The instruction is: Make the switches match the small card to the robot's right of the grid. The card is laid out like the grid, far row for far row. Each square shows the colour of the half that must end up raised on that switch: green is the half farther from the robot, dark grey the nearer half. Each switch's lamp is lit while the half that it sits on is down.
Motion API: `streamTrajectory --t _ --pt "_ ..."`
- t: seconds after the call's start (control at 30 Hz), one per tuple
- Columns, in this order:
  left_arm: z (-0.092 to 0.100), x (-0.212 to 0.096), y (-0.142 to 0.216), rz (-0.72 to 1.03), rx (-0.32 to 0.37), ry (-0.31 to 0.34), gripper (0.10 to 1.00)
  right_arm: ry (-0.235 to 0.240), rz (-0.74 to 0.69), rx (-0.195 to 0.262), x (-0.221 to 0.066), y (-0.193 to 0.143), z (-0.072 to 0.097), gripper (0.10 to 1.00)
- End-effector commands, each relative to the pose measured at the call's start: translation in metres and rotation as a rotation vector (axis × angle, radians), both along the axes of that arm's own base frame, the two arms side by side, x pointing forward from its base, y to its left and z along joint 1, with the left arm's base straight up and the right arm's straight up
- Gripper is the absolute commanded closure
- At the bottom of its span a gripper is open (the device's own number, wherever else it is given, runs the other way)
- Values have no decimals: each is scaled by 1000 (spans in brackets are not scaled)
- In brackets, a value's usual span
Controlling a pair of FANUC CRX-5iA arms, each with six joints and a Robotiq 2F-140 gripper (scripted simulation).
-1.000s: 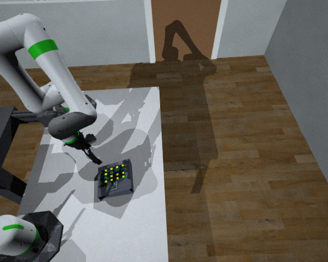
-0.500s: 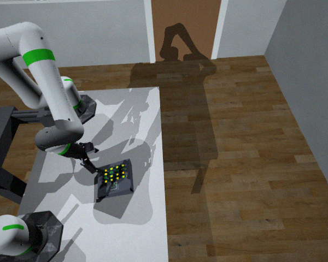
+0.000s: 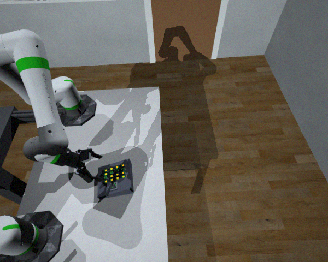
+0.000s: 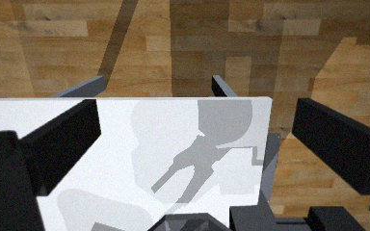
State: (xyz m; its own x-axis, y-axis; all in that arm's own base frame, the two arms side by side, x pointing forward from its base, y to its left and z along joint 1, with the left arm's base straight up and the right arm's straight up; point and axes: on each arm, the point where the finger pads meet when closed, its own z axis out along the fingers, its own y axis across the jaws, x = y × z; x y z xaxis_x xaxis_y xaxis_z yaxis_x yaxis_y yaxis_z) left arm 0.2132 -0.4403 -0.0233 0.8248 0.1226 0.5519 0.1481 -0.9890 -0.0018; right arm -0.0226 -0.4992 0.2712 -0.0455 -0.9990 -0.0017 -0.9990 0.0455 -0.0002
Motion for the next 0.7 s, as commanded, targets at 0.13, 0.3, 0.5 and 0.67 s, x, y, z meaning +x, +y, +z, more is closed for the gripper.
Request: streamTrajectory --t 0.13,0.3,0.5,0.67 --pt "7 3 -13 -28 2 -33 98 0 0 -2 0 0 1 98" --pt "7 3 -15 -31 2 -36 98 0 0 -2 0 0 1 98" --pt "7 3 -15 -32 2 -37 98 0 0 -2 0 0 1 98" --pt "7 3 -15 -32 2 -37 98 0 0 -2 0 0 1 98"
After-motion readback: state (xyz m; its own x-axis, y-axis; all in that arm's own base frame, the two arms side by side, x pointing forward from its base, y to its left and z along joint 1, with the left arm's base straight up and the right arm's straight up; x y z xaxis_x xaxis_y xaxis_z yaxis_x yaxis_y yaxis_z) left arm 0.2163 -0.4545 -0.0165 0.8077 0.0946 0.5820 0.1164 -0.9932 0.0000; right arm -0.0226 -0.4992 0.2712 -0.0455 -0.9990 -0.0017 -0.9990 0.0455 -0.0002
